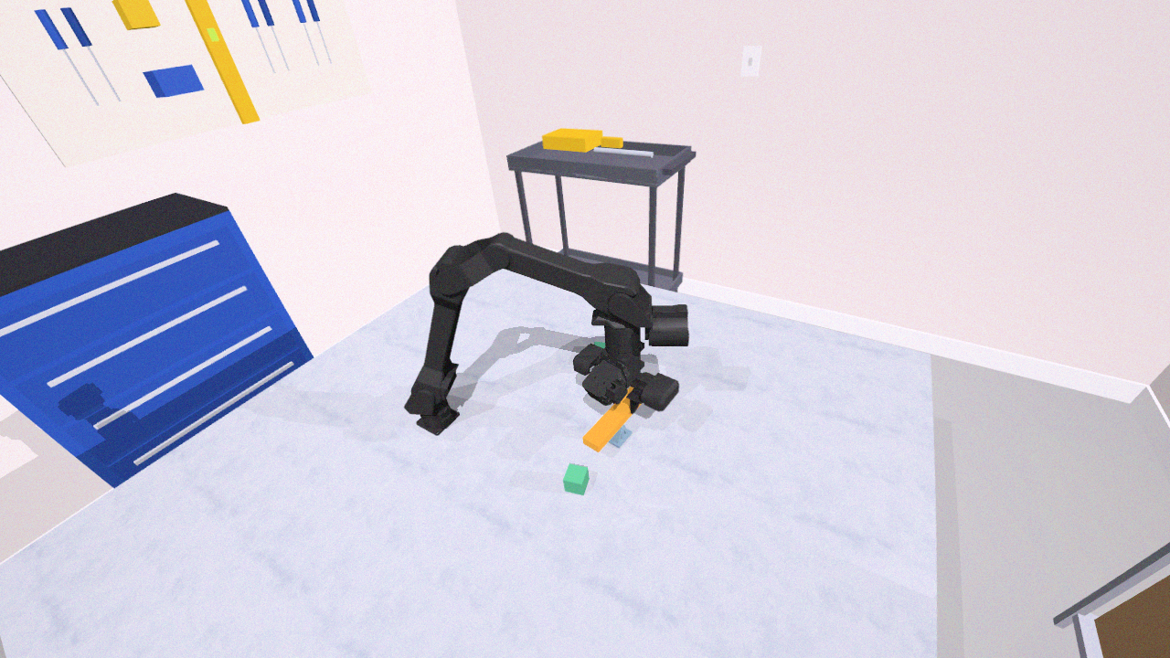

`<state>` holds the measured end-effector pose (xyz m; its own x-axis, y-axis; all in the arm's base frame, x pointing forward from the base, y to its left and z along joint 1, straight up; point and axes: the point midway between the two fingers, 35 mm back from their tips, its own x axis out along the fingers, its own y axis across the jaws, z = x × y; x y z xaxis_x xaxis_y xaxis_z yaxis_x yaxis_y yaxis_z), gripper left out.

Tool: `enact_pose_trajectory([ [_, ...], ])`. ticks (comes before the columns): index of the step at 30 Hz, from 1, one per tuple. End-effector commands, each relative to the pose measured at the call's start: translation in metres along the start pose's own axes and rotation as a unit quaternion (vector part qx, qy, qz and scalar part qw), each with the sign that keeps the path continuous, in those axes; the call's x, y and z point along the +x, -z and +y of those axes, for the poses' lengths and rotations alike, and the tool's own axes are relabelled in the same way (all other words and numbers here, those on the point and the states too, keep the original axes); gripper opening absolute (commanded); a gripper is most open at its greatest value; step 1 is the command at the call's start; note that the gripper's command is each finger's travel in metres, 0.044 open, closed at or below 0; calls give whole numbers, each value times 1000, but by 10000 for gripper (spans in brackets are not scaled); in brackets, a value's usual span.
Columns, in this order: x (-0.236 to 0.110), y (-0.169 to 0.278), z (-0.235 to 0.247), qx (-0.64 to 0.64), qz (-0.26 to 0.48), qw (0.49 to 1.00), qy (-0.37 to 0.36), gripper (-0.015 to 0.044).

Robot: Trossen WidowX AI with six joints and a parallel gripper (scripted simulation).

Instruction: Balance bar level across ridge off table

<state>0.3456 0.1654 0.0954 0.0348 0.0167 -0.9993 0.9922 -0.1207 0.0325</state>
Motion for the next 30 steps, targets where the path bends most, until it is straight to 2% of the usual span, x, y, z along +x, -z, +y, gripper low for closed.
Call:
enact_pose_trajectory([
  [1, 0, 0, 0, 0, 0, 1000, 0, 168],
  [30, 0, 0, 0, 0, 0, 1000, 0, 185],
])
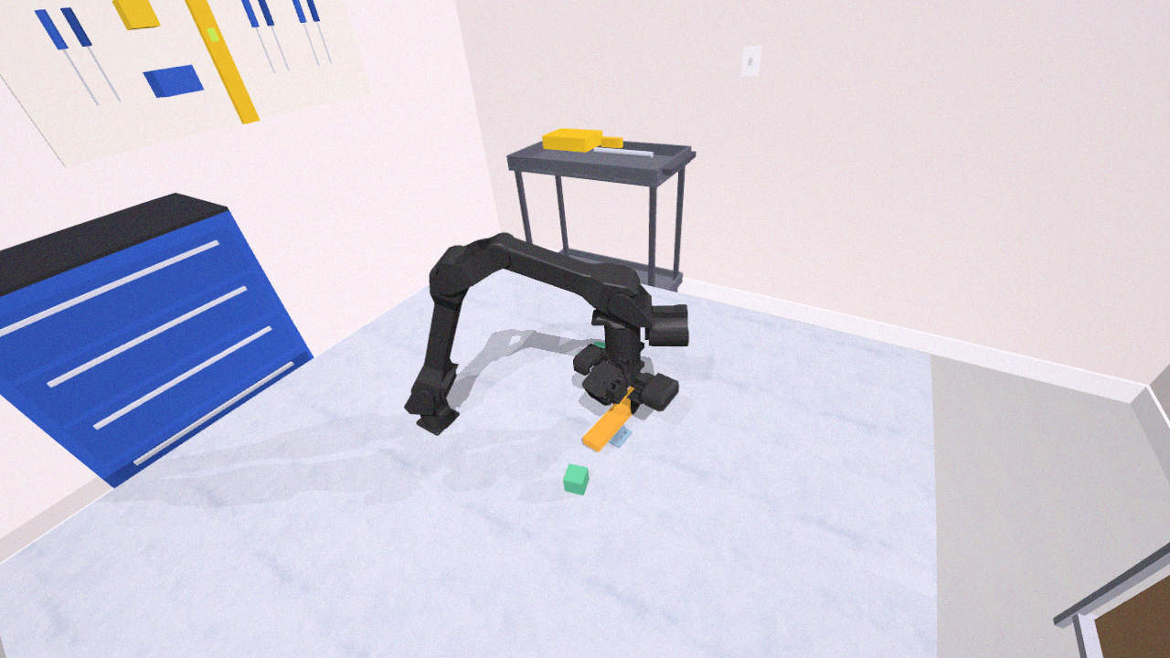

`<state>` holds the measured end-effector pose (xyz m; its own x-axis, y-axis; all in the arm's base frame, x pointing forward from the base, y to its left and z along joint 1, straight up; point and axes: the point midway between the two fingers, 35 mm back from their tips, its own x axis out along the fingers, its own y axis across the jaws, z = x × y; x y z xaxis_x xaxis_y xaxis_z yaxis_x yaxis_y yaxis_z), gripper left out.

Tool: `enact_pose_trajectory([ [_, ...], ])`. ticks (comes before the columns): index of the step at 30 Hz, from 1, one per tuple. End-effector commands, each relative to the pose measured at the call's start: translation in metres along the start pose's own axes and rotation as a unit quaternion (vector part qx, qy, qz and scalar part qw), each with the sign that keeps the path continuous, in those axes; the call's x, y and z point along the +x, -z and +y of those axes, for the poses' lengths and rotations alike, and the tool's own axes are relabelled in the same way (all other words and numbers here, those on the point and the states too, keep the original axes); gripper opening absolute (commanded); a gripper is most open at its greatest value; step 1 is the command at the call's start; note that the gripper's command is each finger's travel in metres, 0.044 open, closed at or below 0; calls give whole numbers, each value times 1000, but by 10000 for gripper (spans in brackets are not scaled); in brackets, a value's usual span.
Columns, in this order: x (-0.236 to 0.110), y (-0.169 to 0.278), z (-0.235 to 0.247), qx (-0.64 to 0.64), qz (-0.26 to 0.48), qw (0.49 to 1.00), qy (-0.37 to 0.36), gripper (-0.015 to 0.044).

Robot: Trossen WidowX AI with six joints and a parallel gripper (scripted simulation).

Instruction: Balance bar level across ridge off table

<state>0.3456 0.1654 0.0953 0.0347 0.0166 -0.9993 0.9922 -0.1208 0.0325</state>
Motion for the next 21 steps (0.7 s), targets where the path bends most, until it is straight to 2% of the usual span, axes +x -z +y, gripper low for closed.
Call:
enact_pose_trajectory([
  [1, 0, 0, 0, 0, 0, 1000, 0, 185],
  [8, 0, 0, 0, 0, 0, 1000, 0, 185],
  [17, 0, 0, 0, 0, 0, 1000, 0, 421],
  [18, 0, 0, 0, 0, 0, 1000, 0, 440],
  [21, -2, 0, 0, 0, 0, 1000, 0, 440],
])
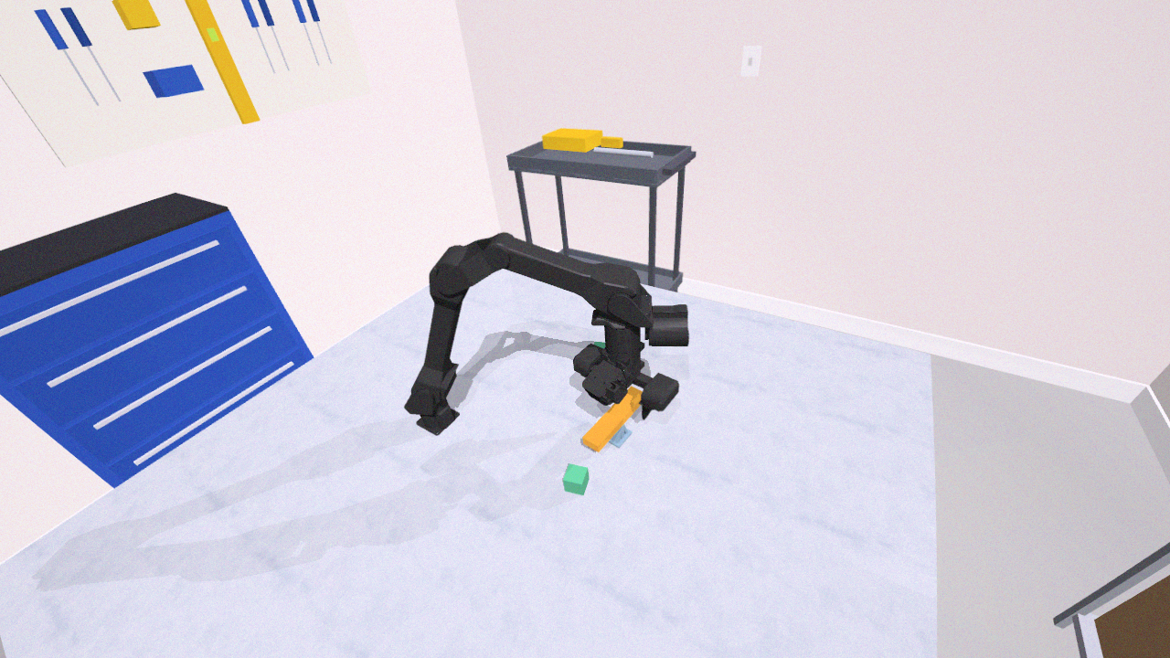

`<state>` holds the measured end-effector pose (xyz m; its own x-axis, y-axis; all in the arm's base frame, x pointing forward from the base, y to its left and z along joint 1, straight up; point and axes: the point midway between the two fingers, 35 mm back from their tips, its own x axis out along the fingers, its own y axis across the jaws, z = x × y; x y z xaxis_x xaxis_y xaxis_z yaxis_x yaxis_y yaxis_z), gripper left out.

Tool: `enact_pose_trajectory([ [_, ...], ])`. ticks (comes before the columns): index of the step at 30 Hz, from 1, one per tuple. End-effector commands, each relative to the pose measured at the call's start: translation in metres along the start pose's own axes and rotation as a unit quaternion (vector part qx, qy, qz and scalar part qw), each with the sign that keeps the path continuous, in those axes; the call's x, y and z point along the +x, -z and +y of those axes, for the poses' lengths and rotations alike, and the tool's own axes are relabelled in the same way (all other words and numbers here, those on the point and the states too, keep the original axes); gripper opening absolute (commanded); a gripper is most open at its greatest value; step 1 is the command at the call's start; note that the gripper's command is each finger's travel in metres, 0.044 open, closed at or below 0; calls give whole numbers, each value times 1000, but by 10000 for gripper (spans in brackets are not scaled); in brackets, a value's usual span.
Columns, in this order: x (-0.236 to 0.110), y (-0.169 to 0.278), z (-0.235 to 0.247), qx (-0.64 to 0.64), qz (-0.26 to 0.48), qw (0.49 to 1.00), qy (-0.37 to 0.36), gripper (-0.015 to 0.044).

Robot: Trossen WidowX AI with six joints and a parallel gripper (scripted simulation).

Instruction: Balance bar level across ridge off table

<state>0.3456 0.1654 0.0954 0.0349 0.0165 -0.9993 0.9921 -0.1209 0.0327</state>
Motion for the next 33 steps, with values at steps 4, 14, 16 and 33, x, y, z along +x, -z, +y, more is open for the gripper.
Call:
enact_pose_trajectory([
  [4, -39, 3, 4, 0, 0, 1000, 0, 440],
  [14, -100, 0, 0, 0, 0, 1000, 0, 440],
  [16, -100, 0, 0, 0, 0, 1000, 0, 440],
  [33, -100, 0, 0, 0, 0, 1000, 0, 440],
])
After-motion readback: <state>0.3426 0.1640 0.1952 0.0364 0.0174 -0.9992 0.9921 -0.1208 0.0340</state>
